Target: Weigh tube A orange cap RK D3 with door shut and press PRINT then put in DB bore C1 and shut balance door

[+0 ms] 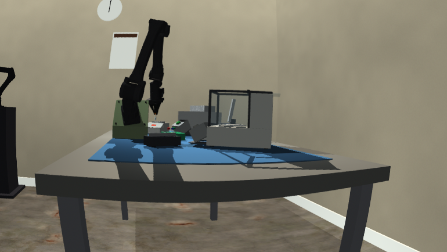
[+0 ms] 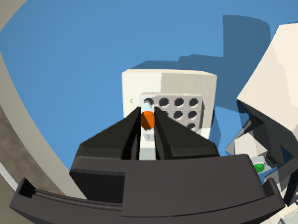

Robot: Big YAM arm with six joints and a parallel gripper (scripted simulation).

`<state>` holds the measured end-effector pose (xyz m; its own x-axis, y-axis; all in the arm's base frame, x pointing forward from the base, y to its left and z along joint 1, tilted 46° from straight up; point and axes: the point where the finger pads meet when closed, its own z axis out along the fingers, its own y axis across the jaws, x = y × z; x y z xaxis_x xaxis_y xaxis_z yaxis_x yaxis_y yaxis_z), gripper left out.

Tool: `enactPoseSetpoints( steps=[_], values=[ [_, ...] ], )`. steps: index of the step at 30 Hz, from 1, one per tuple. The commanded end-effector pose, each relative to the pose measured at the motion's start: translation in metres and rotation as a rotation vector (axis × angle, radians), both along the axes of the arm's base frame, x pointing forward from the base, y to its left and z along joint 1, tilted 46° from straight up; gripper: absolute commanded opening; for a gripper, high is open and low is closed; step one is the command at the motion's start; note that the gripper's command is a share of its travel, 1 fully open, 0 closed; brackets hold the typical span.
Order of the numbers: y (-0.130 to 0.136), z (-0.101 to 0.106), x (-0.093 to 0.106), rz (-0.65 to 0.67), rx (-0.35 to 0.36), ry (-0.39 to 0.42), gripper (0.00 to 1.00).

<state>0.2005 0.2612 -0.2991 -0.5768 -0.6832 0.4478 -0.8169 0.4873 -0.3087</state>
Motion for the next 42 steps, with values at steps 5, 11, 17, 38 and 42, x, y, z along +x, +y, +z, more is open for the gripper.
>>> enactPoseSetpoints(
  steps=[5, 11, 17, 38, 42],
  values=[
    [-0.006, -0.003, -0.005, -0.009, -0.011, 0.003, 0.09],
    [0.0, 0.005, 0.005, -0.014, 0.016, -0.008, 0.09],
    [0.001, 0.009, 0.01, -0.005, 0.023, -0.01, 0.09],
    [0.021, -0.009, 0.008, 0.002, 0.019, -0.014, 0.09],
    [0.022, -0.01, 0.007, 0.001, 0.02, -0.014, 0.09]
  ],
)
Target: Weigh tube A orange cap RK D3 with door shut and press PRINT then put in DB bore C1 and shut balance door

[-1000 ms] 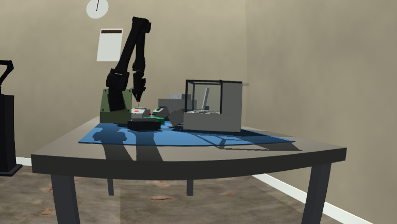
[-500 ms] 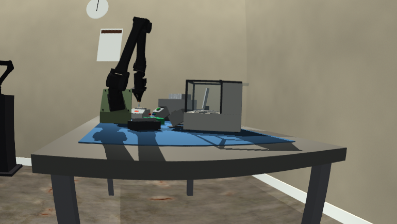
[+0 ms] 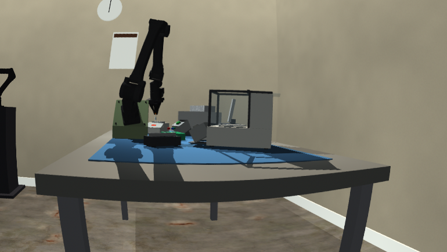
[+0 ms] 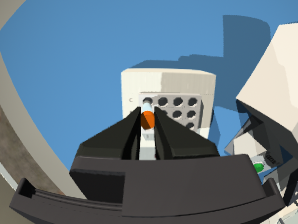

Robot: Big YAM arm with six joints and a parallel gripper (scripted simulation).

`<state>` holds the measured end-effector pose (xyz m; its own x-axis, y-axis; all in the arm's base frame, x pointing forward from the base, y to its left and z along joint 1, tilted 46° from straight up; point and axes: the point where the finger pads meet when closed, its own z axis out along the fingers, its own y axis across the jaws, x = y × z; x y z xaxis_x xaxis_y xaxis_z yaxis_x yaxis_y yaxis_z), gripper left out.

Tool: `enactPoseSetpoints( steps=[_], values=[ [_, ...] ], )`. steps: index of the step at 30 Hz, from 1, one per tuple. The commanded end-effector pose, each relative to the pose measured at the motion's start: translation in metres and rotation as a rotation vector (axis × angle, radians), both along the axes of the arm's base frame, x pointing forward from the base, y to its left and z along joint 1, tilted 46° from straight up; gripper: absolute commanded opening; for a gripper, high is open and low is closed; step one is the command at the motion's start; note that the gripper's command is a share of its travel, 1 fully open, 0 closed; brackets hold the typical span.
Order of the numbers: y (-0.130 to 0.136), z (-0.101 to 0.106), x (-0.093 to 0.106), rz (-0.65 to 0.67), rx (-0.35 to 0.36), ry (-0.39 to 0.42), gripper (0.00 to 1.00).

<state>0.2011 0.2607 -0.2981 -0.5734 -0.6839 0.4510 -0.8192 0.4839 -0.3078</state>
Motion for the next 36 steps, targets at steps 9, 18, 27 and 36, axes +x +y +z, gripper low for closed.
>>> enactPoseSetpoints(
  steps=[9, 18, 27, 36],
  values=[
    [0.023, -0.01, 0.005, -0.005, 0.027, -0.02, 0.09],
    [-0.009, -0.006, -0.003, -0.018, -0.01, 0.004, 0.09],
    [-0.003, 0.002, 0.008, -0.008, 0.013, -0.006, 0.09],
    [-0.006, -0.008, 0.007, -0.002, -0.003, 0.004, 0.09]
  ],
)
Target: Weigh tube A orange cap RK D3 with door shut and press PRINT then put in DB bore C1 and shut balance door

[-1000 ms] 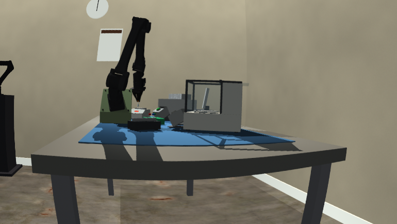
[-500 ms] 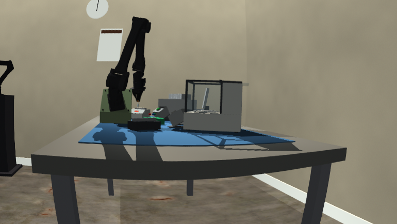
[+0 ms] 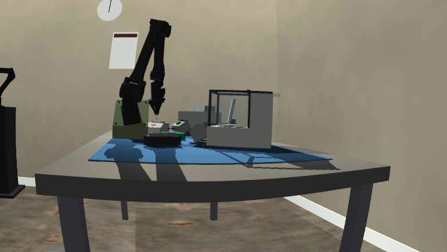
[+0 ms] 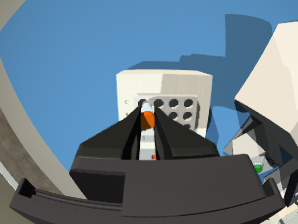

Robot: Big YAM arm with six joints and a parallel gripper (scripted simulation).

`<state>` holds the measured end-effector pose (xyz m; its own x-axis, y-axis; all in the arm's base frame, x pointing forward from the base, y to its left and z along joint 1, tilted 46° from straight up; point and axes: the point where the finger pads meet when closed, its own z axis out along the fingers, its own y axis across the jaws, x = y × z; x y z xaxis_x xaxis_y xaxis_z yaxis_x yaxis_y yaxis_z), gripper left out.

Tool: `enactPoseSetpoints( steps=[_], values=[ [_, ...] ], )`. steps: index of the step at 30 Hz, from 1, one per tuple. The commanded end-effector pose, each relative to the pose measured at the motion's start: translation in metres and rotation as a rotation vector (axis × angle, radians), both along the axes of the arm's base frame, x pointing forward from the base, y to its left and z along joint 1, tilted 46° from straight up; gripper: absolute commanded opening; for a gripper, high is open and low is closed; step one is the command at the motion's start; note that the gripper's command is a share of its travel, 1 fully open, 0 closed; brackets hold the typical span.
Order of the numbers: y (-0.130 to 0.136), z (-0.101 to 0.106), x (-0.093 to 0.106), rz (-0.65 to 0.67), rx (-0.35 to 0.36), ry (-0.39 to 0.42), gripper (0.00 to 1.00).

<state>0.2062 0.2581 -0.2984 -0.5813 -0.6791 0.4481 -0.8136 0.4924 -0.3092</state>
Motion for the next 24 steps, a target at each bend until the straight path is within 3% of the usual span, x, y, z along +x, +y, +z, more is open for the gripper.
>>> enactPoseSetpoints(
  steps=[1, 3, 12, 16, 22, 24],
  values=[
    [0.006, -0.008, 0.007, 0.008, 0.008, -0.001, 0.09],
    [0.019, -0.01, 0.013, 0.011, 0.024, -0.011, 0.09],
    [0.026, -0.014, 0.003, 0.008, 0.022, -0.015, 0.09],
    [0.022, -0.014, 0.008, -0.014, 0.022, -0.016, 0.09],
    [0.028, -0.014, 0.0, 0.007, 0.032, -0.02, 0.09],
    [0.014, -0.013, -0.006, 0.004, 0.013, -0.011, 0.09]
  ],
)
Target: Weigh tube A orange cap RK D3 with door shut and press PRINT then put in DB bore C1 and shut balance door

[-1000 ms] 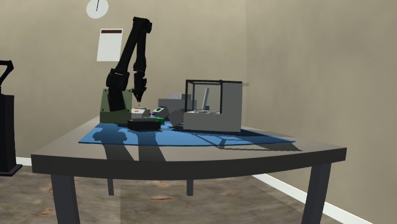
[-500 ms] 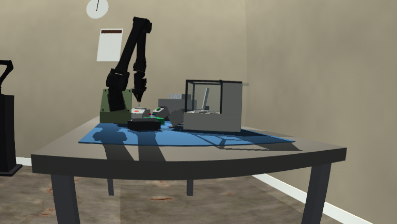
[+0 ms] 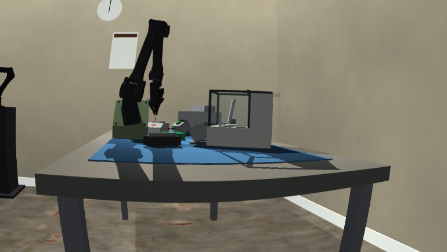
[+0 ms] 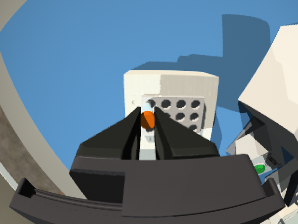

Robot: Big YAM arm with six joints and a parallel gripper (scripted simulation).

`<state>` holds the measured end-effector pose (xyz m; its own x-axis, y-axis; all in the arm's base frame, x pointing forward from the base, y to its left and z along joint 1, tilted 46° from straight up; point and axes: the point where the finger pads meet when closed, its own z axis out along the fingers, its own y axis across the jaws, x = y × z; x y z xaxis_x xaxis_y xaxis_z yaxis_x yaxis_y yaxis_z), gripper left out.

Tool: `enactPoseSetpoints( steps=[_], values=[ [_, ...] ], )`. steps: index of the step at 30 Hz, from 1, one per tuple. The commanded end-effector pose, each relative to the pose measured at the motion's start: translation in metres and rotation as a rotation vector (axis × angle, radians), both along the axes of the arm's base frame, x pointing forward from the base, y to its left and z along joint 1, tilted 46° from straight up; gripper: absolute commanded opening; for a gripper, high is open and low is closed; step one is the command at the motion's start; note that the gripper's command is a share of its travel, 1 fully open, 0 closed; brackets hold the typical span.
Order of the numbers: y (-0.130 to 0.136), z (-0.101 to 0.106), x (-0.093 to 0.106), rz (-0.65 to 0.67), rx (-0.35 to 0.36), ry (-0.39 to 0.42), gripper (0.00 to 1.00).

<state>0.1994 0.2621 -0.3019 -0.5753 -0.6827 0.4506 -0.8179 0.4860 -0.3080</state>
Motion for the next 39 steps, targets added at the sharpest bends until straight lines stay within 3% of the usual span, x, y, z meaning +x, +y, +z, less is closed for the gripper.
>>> enactPoseSetpoints(
  steps=[1, 12, 25, 28, 39],
  values=[
    [0.0, -0.008, -0.004, -0.007, 0.0, -0.005, 0.09],
    [0.001, 0.01, 0.009, -0.006, 0.025, -0.013, 0.09],
    [-0.016, -0.004, 0.004, 0.001, -0.012, 0.009, 0.09],
    [0.011, -0.007, 0.02, 0.002, 0.028, -0.014, 0.09],
    [0.02, -0.013, 0.009, 0.001, 0.021, -0.016, 0.09]
  ],
)
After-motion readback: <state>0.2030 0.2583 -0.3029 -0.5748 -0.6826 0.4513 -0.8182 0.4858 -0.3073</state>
